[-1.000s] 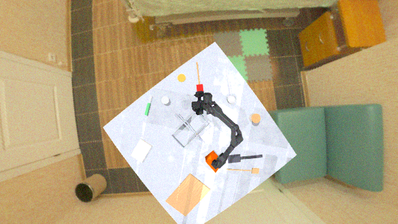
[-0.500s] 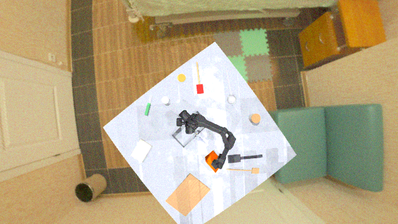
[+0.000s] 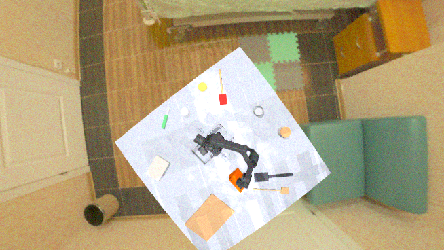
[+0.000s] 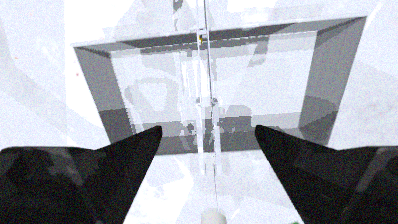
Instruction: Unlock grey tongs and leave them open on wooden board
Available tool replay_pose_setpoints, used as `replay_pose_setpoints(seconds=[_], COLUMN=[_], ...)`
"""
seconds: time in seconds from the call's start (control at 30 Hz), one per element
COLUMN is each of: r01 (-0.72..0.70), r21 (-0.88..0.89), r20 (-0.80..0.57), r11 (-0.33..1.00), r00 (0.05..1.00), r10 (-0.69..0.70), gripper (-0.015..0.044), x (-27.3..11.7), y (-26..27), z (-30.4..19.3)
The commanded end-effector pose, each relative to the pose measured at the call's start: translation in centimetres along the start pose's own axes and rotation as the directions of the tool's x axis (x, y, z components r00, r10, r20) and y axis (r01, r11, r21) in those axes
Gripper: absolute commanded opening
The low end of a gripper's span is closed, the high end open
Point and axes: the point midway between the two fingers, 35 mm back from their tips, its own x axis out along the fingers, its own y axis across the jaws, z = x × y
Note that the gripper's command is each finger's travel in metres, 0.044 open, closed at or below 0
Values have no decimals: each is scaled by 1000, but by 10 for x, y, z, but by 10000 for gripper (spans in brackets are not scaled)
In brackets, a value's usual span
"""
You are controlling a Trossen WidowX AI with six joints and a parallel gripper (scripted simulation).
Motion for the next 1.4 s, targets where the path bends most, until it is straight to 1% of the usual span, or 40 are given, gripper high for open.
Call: replay_pose_setpoints(seconds=[0.0,0.3,1.37], r01=[-8,-8,-10], r21=[-21,-21,-21], r20=[1,1,1], r11=[1000,1000,1000], r00=[1000,1000,1000], r10=[8,8,10], gripper=[440,440,440], x=[0,4,56], y=[1,3,4], z=[0,-2,-3])
